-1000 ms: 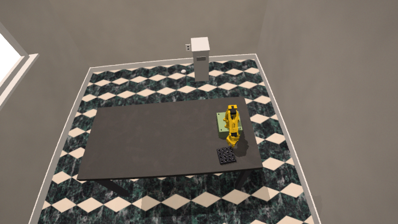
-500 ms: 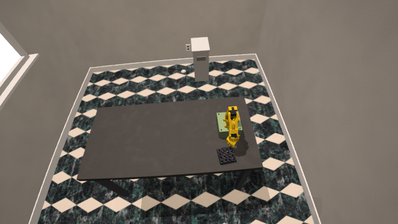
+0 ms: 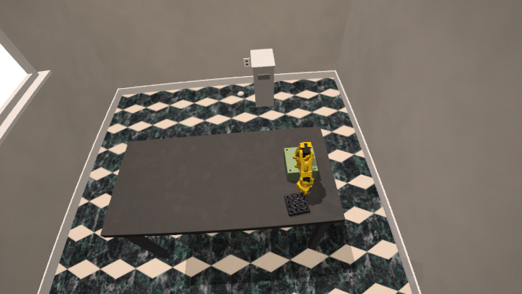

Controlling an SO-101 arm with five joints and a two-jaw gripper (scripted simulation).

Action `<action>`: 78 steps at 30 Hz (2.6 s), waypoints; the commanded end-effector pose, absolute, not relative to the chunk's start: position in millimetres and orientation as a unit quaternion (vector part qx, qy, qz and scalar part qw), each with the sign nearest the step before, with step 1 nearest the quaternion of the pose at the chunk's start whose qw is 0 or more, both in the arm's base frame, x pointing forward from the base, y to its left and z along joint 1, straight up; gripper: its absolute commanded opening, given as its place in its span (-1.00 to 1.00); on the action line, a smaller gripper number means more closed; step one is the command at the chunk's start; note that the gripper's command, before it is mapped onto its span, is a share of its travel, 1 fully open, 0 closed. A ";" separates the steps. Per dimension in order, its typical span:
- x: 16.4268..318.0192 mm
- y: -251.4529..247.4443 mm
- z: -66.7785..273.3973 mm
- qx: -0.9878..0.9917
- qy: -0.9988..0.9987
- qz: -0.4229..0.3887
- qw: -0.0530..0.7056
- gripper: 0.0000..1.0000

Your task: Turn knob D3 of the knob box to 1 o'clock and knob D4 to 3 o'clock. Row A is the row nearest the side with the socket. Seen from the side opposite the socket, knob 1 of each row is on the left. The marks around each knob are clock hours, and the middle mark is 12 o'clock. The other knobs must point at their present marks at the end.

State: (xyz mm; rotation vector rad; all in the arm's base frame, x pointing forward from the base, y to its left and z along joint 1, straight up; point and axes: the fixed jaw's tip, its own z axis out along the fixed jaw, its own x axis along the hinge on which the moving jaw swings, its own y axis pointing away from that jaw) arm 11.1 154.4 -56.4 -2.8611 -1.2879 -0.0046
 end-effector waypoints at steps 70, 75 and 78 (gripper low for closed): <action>10.1 158.8 -58.1 -0.914 -0.405 -0.001 0.002 -0.98; 9.7 158.5 -58.1 -0.931 -0.365 -0.001 0.002 -0.98; 9.5 158.3 -58.1 -0.940 -0.340 -0.001 0.002 -0.98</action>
